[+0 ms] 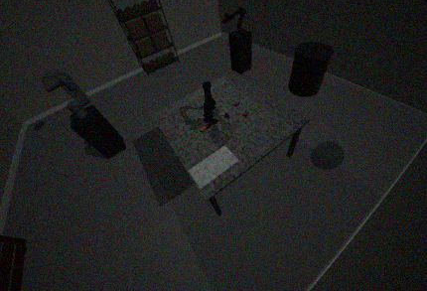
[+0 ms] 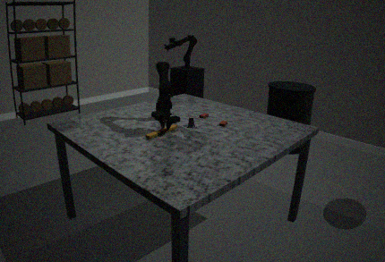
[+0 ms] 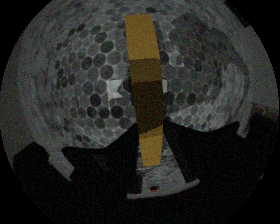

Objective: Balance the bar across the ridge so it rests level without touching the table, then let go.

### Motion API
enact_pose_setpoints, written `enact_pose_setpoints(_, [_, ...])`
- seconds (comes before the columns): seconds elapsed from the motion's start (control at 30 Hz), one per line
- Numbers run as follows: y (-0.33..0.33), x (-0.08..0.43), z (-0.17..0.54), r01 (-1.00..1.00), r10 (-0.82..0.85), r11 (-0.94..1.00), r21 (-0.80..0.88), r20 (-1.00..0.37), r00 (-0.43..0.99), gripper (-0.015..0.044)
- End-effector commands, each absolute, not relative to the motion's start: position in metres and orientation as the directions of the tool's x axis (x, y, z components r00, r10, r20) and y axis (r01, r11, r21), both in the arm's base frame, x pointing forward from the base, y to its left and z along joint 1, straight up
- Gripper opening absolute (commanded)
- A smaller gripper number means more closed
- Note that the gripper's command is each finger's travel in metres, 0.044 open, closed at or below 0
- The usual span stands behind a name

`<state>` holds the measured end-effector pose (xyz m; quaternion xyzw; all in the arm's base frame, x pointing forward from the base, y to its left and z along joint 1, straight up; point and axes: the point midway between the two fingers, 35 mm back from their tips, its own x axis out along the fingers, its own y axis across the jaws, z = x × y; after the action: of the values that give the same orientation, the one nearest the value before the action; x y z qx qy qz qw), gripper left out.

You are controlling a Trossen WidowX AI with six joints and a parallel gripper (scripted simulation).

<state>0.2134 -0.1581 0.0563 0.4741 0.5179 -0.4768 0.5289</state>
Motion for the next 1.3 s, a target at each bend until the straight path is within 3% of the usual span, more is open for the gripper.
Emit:
enact_pose_setpoints(0.0, [-0.16, 0.216, 0.069, 0.995, -0.02, 0.095, 0.019, -1.0, 0.021, 0.0])
enact_pose_setpoints(1.27, [-0.151, 0.215, 0.156, 0.995, -0.016, 0.1, 0.022, -1.0, 0.023, 0.0])
